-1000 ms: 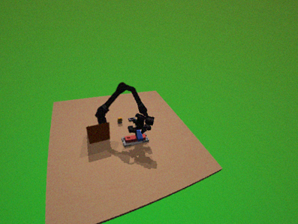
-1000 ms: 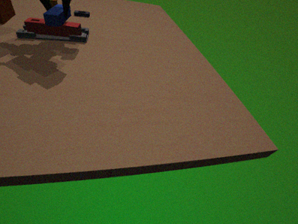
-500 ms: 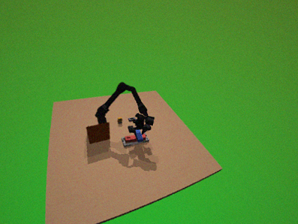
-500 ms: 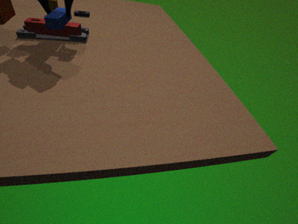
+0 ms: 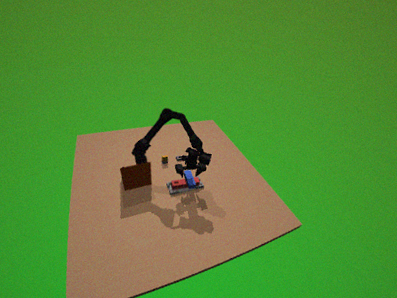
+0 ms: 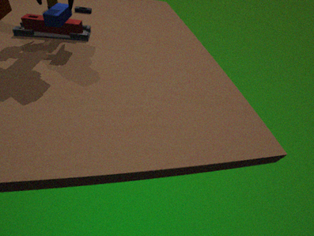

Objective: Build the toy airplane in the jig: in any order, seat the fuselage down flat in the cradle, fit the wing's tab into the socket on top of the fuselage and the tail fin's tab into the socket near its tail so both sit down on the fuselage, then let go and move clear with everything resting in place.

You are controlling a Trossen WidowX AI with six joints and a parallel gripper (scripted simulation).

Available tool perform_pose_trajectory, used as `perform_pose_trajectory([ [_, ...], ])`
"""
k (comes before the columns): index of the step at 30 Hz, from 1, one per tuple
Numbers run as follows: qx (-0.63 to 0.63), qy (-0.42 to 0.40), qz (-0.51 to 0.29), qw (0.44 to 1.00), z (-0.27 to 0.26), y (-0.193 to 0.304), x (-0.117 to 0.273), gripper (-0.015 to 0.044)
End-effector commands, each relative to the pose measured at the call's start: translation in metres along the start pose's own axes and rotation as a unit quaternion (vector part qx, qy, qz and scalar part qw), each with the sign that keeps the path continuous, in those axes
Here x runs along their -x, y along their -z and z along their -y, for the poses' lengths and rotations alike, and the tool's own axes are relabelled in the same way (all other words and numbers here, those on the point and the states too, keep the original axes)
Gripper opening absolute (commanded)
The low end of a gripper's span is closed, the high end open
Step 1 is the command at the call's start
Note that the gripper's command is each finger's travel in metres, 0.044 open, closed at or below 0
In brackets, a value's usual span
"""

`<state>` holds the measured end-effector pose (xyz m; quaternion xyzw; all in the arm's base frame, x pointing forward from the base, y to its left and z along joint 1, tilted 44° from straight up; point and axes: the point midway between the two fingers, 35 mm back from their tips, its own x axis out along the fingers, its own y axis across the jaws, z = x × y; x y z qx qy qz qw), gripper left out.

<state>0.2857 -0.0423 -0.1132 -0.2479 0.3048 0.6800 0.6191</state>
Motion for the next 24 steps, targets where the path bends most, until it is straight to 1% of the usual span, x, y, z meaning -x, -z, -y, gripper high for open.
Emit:
perform_pose_trajectory([
  [1, 0.004, 0.015, -0.008, 1.000, 0.003, 0.002, 0.055, 0.0440],
  [3, 0.004, 0.015, -0.007, 1.000, 0.001, 0.002, 0.067, 0.0440],
  [9, 0.004, 0.015, -0.007, 1.000, 0.005, 0.004, 0.067, 0.0440],
  [11, -0.029, 0.016, -0.007, 0.999, 0.005, 0.004, 0.067, 0.0440],
  [14, -0.168, 0.017, -0.005, 0.986, 0.005, 0.004, 0.067, 0.0440],
  [17, -0.312, 0.017, -0.002, 0.950, 0.006, 0.004, 0.067, 0.0440],
  [20, -0.449, 0.017, 0.000, 0.893, 0.006, 0.004, 0.068, 0.0440],
  [24, -0.616, 0.017, 0.004, 0.788, 0.007, 0.004, 0.068, 0.0440],
])
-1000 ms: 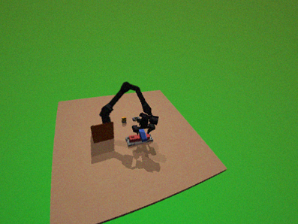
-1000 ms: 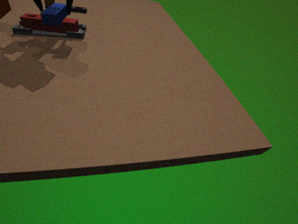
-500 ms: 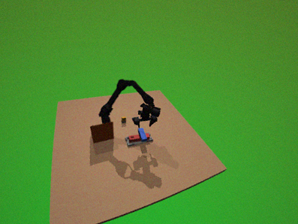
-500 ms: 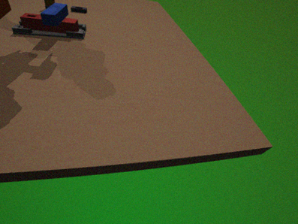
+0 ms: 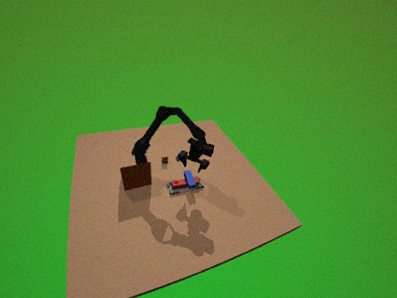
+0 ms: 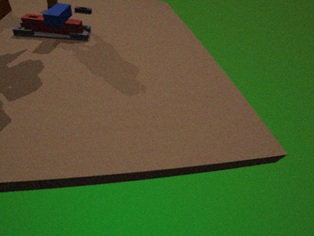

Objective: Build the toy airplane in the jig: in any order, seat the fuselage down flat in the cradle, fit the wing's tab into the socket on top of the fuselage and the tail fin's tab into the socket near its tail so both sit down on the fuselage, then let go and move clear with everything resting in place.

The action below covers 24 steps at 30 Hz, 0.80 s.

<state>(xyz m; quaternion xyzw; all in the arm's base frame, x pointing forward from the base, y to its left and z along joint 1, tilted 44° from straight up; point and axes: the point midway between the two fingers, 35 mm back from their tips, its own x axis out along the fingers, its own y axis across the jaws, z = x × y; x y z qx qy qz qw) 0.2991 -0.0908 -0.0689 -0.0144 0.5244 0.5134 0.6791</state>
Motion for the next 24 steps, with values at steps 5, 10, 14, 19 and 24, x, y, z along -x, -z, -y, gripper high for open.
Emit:
perform_pose_trajectory([
  [5, -0.361, 0.000, -0.002, 0.933, 0.001, -0.001, 0.001, 0.0440],
  [10, -0.361, 0.000, -0.002, 0.933, 0.001, -0.001, 0.001, 0.0440],
  [14, -0.361, 0.000, -0.002, 0.933, 0.001, -0.001, 0.001, 0.0440],
  [19, -0.361, 0.001, -0.002, 0.933, -0.006, -0.009, 0.003, 0.0440],
  [24, -0.362, 0.009, -0.004, 0.932, -0.058, -0.057, 0.013, 0.0440],
])
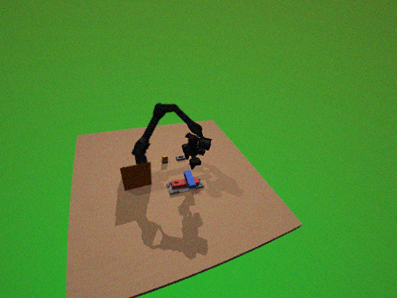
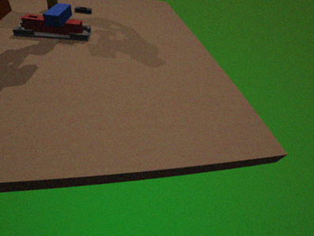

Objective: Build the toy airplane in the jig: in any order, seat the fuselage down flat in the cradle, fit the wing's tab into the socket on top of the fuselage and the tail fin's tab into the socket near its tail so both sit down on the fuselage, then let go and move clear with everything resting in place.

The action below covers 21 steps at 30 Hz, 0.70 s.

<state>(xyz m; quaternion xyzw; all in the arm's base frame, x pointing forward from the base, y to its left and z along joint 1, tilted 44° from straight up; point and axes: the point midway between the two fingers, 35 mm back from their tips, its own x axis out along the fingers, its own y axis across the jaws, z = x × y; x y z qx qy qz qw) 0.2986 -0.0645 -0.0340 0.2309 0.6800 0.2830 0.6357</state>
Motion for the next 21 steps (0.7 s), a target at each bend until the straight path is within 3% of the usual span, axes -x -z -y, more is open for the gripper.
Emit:
perform_pose_trajectory([
  [1, 0.005, 0.006, 0.004, 1.000, -0.053, 0.002, 0.007, 0.0440],
  [14, 0.003, -0.006, 0.002, 1.000, -0.205, 0.079, -0.005, 0.0440],
  [21, 0.003, -0.013, -0.001, 1.000, -0.224, 0.102, -0.011, 0.0440],
])
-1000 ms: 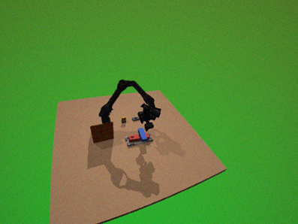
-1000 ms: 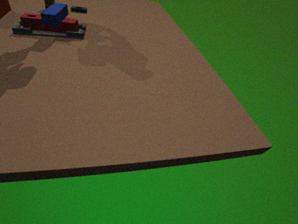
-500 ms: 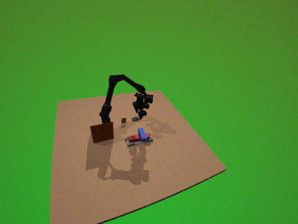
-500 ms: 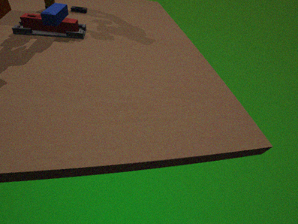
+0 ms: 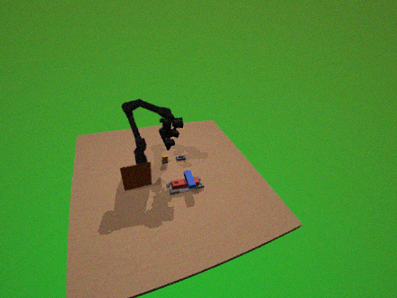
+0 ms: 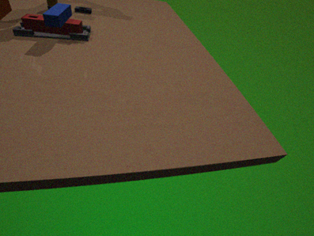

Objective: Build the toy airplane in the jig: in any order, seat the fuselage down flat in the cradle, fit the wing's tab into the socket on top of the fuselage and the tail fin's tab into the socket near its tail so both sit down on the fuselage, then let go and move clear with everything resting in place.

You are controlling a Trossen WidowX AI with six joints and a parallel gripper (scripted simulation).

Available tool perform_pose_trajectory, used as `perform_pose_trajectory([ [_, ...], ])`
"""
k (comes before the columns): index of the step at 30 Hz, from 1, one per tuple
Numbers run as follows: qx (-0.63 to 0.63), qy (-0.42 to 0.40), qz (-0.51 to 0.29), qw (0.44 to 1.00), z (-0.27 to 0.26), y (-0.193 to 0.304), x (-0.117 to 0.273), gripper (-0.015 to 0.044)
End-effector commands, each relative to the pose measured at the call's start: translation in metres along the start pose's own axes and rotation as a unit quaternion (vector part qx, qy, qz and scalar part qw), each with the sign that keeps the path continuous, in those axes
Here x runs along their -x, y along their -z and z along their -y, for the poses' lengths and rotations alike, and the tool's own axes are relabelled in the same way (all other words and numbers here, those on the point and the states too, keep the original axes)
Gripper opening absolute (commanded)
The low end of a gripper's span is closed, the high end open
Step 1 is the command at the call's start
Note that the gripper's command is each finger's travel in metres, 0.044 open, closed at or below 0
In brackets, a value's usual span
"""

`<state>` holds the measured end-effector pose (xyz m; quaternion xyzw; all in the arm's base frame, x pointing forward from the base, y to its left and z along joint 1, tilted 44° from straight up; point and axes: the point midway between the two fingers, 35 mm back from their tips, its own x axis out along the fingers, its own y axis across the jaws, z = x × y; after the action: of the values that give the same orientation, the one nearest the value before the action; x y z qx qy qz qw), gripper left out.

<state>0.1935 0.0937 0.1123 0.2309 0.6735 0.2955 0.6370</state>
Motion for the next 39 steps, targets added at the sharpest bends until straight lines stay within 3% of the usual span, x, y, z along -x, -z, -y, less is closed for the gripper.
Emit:
perform_pose_trajectory([
  [1, -0.007, -0.004, -0.003, 1.000, -0.004, 0.007, -0.002, 0.0440],
  [8, -0.007, -0.005, -0.003, 1.000, -0.005, 0.007, -0.058, 0.0440],
  [39, -0.007, -0.005, -0.003, 1.000, -0.005, 0.006, -0.107, 0.0440],
])
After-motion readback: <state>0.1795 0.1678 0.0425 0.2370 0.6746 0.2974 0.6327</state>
